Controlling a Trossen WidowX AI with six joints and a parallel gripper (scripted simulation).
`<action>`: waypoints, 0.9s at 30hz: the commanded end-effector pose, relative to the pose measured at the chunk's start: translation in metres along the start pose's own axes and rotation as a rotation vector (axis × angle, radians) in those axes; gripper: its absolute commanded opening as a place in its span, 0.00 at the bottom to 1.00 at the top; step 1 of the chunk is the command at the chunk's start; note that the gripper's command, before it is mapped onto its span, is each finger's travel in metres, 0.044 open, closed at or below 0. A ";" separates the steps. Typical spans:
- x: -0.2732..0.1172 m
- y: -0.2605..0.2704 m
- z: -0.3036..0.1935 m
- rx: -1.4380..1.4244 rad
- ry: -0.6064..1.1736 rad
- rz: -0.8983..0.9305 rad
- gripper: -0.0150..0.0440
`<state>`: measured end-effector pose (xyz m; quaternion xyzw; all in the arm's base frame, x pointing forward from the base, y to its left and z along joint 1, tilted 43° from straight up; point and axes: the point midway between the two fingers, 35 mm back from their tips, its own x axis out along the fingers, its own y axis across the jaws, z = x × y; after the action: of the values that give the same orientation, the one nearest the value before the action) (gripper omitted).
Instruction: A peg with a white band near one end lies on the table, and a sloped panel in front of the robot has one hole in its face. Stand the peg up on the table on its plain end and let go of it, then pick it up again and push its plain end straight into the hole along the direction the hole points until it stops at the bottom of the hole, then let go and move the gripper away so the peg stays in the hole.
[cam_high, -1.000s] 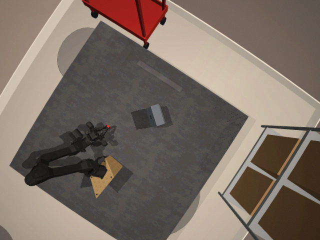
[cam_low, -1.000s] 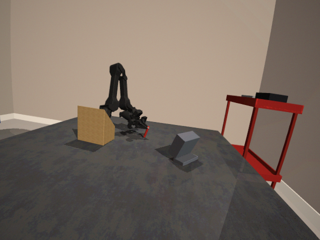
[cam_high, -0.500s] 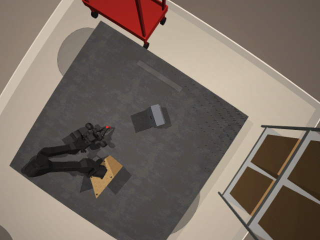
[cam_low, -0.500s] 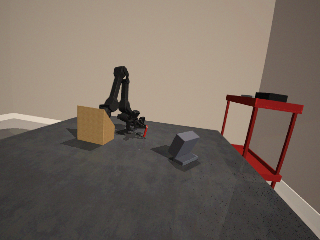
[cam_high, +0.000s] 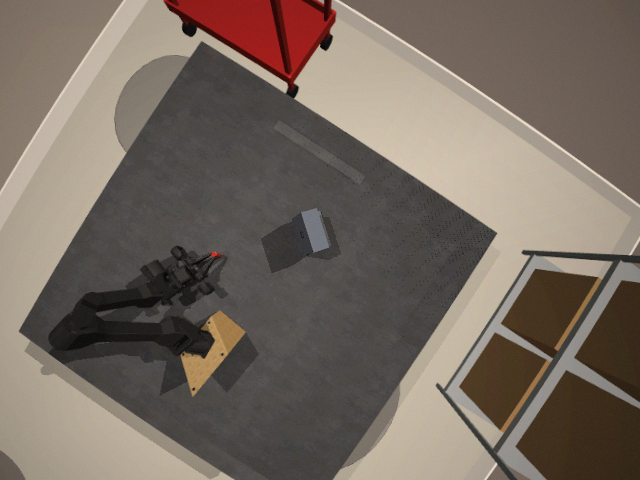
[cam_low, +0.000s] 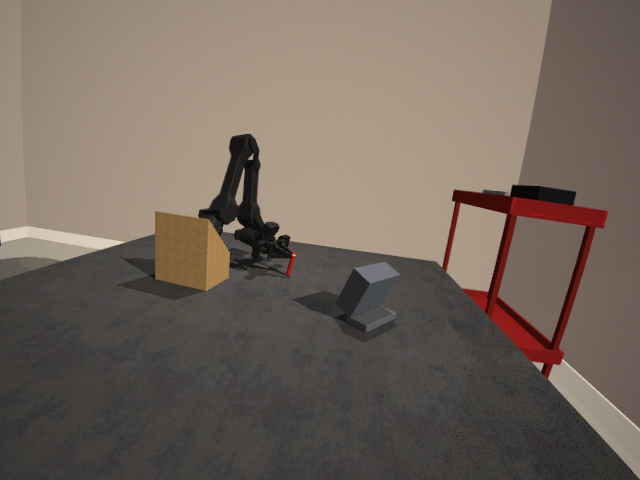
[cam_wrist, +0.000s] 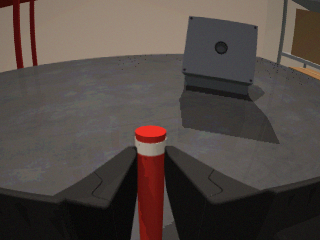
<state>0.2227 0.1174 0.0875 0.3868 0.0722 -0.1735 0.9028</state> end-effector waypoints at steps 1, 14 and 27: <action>0.000 0.000 -0.002 0.001 0.000 0.000 0.34; -0.002 -0.001 -0.003 0.000 -0.008 -0.002 0.34; -0.004 -0.001 -0.005 0.007 -0.031 -0.003 0.34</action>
<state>0.2192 0.1192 0.0858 0.3875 0.0568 -0.1818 0.9020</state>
